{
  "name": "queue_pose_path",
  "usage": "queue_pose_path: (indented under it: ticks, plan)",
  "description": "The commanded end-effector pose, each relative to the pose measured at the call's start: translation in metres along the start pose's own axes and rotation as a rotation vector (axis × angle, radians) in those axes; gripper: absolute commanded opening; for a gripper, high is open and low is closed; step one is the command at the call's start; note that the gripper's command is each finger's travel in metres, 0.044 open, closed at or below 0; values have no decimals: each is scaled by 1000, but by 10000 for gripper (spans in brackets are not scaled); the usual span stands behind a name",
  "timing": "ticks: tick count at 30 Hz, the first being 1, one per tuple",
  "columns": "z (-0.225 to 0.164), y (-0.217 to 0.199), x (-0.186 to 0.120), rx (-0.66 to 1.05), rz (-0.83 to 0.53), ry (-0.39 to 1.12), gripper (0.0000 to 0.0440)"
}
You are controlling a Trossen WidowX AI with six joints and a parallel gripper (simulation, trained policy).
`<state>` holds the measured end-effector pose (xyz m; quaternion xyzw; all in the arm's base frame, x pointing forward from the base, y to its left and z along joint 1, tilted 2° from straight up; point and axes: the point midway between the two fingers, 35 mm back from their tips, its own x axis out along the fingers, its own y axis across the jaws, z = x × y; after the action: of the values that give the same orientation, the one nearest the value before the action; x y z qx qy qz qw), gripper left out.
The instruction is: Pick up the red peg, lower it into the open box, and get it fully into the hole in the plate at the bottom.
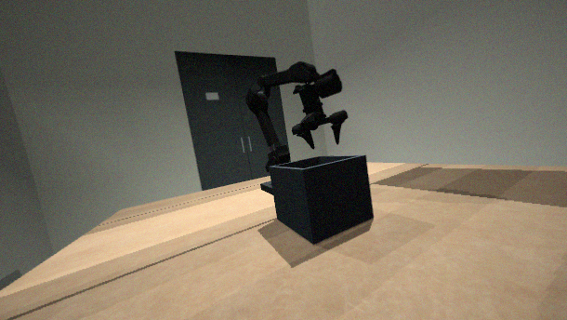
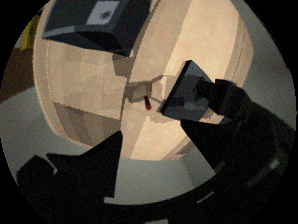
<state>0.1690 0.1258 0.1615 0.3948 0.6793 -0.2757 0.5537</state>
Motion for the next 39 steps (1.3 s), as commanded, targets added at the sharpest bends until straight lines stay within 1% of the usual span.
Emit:
queue_pose_path:
  ticks: [1,14,25,28,29,31,35,39]
  plan:
    - [-1,-4,11,34,-37,-6,440]
    - [4,-16,59,154,-123,-28,440]
    - [12,-23,94,227,-146,-48,440]
    - [14,-24,102,243,-145,-56,432]
    - [15,-24,104,247,-144,-58,424]
    - [16,-23,109,249,-138,-59,393]
    - [18,-20,117,250,-134,-60,299]
    - [19,-15,123,243,-128,-59,196]
